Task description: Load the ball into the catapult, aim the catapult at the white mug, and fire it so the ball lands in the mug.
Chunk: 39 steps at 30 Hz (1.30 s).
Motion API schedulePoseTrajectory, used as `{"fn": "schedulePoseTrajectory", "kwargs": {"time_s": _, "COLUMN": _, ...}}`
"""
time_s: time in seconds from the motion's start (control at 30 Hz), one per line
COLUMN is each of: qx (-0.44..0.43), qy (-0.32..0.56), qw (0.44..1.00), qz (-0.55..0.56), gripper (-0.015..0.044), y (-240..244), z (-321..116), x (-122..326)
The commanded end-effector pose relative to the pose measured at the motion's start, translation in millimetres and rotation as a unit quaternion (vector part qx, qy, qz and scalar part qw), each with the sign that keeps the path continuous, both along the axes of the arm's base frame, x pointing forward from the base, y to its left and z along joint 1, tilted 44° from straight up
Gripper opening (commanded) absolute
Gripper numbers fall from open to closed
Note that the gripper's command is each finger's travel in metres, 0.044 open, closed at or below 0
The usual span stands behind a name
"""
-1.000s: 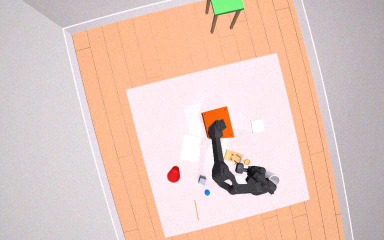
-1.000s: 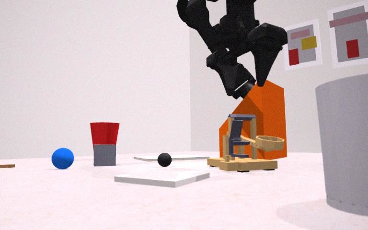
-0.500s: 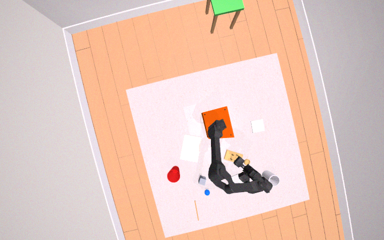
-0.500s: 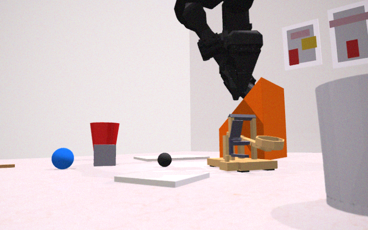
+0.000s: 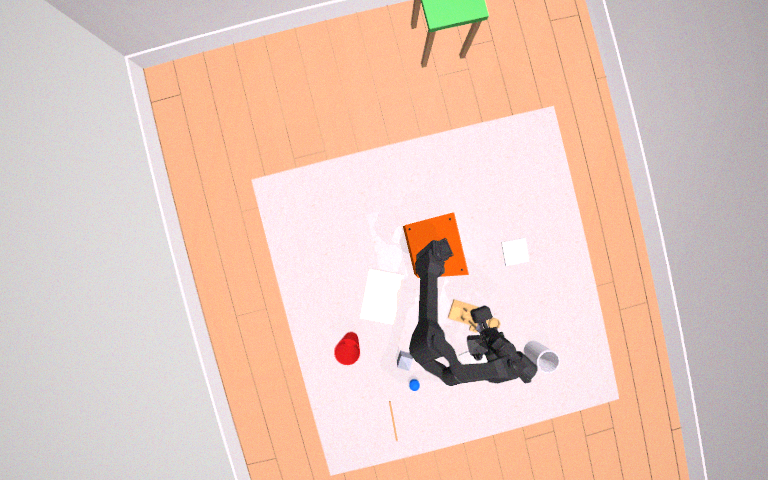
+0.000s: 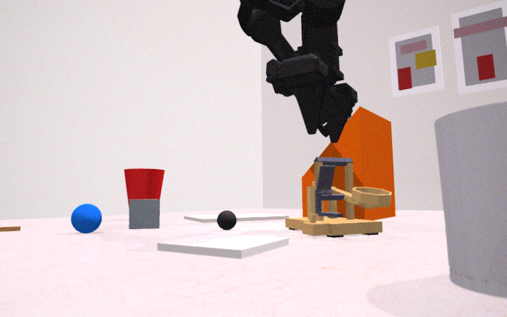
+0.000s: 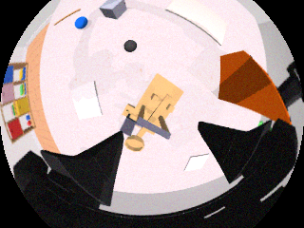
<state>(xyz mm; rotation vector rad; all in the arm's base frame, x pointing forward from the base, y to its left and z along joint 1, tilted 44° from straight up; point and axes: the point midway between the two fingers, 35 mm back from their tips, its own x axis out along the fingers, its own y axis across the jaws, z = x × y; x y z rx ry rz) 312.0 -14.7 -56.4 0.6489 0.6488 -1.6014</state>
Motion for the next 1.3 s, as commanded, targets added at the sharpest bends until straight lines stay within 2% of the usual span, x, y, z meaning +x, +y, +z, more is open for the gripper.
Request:
{"fn": "schedulePoseTrajectory", "kwargs": {"time_s": 0.0, "qx": -0.011, "qy": -0.051, "qw": 0.997, "qz": -0.058, "gripper": 0.0440, "y": -5.4, "z": 1.4, "x": -6.0}}
{"fn": "schedulePoseTrajectory", "kwargs": {"time_s": 0.5, "qx": -0.042, "qy": -0.213, "qw": 0.948, "qz": -0.234, "gripper": 0.0440, "y": -17.1, "z": 6.3, "x": -21.1}}
{"fn": "schedulePoseTrajectory", "kwargs": {"time_s": 0.73, "qx": -0.042, "qy": -0.215, "qw": 0.947, "qz": -0.236, "gripper": 0.0440, "y": -19.1, "z": 4.4, "x": -21.4}}
{"fn": "schedulePoseTrajectory", "kwargs": {"time_s": 0.87, "qx": -0.043, "qy": -0.215, "qw": 0.947, "qz": -0.235, "gripper": 0.0440, "y": -48.5, "z": -25.2, "x": -27.0}}
{"fn": "schedulePoseTrajectory", "kwargs": {"time_s": 1.27, "qx": -0.043, "qy": -0.215, "qw": 0.947, "qz": -0.235, "gripper": 0.0440, "y": -56.2, "z": -33.4, "x": -28.1}}
